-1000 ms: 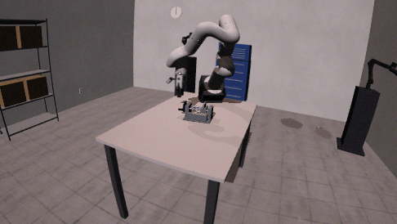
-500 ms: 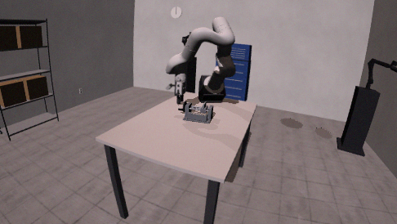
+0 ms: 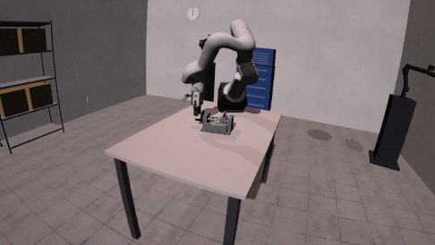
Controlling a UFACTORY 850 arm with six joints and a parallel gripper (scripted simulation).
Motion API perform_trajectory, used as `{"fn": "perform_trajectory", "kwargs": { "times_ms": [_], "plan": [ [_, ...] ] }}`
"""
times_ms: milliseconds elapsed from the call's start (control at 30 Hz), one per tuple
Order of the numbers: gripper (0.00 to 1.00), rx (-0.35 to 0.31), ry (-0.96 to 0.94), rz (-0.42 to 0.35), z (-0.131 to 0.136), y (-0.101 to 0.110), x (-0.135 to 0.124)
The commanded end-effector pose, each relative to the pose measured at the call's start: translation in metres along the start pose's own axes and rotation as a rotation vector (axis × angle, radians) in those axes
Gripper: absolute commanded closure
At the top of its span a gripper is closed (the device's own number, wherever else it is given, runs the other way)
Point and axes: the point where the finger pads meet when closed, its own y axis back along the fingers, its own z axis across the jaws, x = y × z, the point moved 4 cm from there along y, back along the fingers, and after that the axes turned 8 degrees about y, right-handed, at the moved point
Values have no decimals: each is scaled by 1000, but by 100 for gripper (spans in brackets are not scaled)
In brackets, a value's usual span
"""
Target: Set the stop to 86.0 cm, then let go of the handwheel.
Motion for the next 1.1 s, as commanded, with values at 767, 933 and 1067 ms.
{"fn": "perform_trajectory", "kwargs": {
  "times_ms": [767,933,1067],
  "plan": [
    [43,1,1,2,0,-54,1],
    [43,1,1,2,0,-54,1],
    [43,1,1,2,0,-54,1]
  ]
}}
